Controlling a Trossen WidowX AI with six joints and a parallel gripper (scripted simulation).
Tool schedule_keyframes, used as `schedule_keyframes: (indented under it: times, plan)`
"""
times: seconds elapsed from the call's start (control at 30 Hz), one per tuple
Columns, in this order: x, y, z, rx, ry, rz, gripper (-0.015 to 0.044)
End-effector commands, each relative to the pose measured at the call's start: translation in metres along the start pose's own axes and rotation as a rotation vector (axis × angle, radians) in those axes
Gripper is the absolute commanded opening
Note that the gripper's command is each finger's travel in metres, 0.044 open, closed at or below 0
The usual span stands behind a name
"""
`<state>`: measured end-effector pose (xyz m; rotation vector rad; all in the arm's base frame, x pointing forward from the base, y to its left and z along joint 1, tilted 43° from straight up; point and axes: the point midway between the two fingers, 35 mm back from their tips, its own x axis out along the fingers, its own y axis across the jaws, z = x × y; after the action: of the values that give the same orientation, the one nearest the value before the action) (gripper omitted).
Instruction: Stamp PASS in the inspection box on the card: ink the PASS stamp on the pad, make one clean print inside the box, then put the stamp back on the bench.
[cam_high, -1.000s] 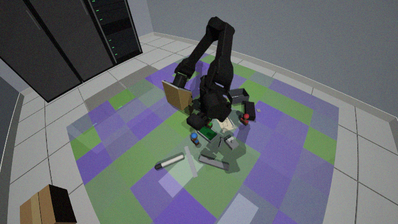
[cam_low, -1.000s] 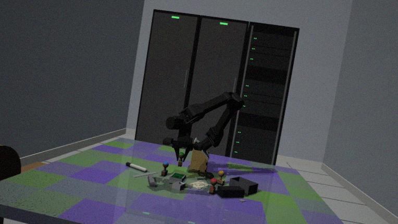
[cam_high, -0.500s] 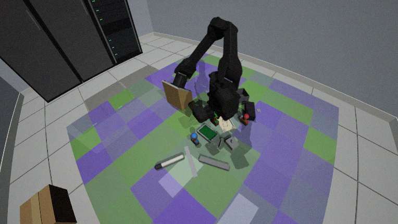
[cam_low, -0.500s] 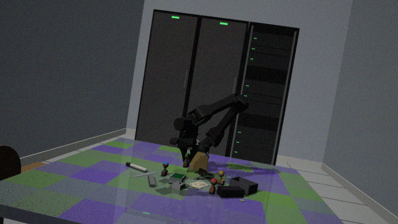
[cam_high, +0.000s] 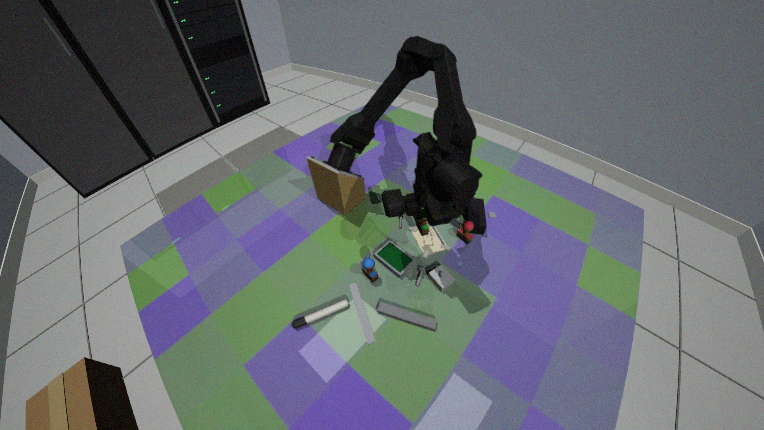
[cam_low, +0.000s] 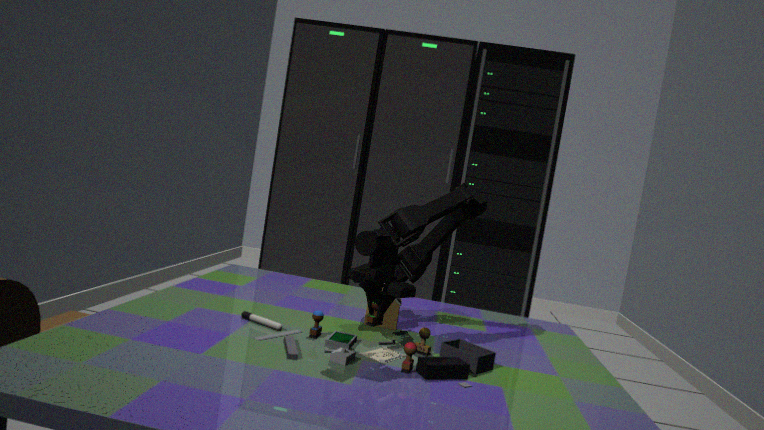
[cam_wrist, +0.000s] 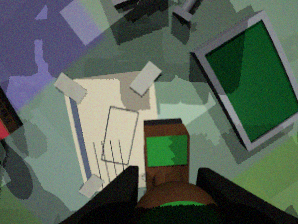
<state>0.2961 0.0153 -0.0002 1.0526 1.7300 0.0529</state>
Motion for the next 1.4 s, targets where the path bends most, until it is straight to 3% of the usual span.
schedule_keyframes:
  times: [0.0, 0.23, 1.37]
  plan:
    - [-0.002, 0.013, -0.009, 0.115, -0.001, 0.008, 0.0]
    - [-0.001, 0.027, -0.019, 0.257, 0.005, 0.01, 0.0]
    - [0.019, 0.028, -0.017, 0.258, 0.001, 0.009, 0.0]
